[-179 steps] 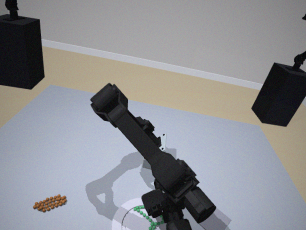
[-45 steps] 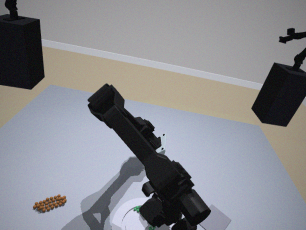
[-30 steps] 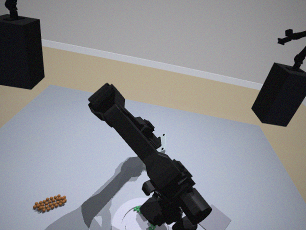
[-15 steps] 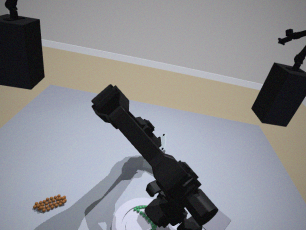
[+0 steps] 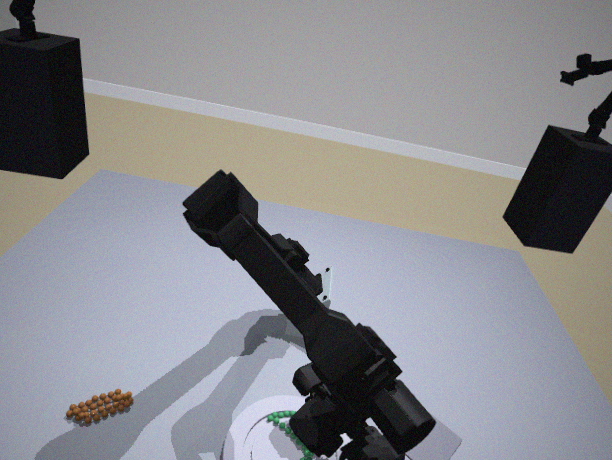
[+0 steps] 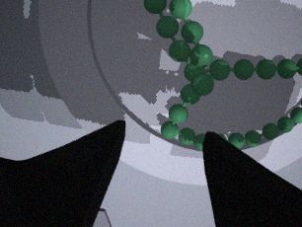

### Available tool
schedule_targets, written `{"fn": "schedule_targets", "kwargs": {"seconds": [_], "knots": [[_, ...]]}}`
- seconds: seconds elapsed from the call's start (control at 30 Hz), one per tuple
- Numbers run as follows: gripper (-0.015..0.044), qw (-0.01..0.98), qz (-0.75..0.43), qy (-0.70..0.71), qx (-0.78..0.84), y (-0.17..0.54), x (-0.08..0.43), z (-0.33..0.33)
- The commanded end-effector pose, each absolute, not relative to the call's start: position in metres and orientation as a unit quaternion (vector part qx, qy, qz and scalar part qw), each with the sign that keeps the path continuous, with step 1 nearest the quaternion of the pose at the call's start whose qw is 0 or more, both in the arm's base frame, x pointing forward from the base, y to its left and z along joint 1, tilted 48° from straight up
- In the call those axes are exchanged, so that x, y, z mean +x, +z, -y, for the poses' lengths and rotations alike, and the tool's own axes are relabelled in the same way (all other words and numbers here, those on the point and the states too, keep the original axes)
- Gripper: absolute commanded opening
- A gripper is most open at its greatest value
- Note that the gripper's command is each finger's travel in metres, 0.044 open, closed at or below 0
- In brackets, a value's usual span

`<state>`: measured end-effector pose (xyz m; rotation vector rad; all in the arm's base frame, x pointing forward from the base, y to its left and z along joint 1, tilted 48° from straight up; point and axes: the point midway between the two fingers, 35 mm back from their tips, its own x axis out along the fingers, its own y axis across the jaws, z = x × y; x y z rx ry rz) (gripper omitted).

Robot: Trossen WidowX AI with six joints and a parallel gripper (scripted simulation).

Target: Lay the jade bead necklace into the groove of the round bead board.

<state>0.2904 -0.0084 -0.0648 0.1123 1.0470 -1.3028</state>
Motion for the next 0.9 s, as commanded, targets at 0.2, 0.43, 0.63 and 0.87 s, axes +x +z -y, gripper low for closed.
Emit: {"fn": "schedule_targets", "kwargs": {"seconds": [0.2, 0.43, 0.63, 0.87], "knots": [[0.044, 0.669, -0.466, -0.578, 0.047, -0.0627, 0.2896, 0.0069], [0.044, 0.669, -0.466, -0.577, 0.048, -0.0615, 0.2898, 0.0056], [0.044, 0.669, -0.466, -0.577, 0.048, -0.0615, 0.2898, 0.0056], [0.044, 0.669, -0.466, -0.577, 0.048, -0.0615, 0.2898, 0.0056]]}}
